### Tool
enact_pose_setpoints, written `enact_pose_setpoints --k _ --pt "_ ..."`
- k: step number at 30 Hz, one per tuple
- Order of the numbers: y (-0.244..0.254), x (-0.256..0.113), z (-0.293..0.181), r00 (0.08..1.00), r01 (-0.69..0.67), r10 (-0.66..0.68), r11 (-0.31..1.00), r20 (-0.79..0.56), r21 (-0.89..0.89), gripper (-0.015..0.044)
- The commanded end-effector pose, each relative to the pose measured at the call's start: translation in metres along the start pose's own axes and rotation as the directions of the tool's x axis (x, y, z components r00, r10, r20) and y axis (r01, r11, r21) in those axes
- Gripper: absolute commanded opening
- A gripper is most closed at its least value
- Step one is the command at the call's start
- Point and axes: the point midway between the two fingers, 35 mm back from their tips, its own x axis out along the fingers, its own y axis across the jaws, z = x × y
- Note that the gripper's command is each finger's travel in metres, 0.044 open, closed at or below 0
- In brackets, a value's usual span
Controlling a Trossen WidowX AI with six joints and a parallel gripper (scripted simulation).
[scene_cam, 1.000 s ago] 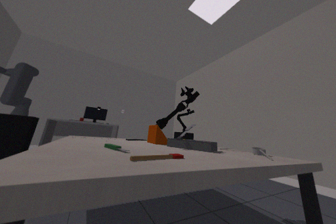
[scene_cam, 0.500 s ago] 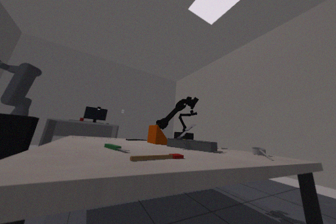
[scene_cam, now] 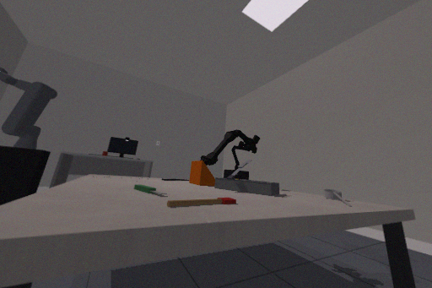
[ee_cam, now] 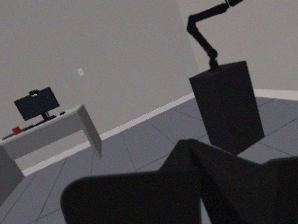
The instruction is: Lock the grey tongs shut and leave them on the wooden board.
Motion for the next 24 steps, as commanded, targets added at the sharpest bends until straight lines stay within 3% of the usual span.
enact_pose_setpoints --k 1,11,24 --pt "-0.044 -0.029 -0.054 0.971 0.19 -0.17 0.975 -0.165 0.112 -0.015" --pt "-0.111 -0.133 -0.142 0.758 0.601 -0.464 0.769 -0.459 0.216 -0.015" --pt "-0.131 -0.314 -0.211 0.303 0.95 -0.633 0.259 -0.712 0.174 -0.015"
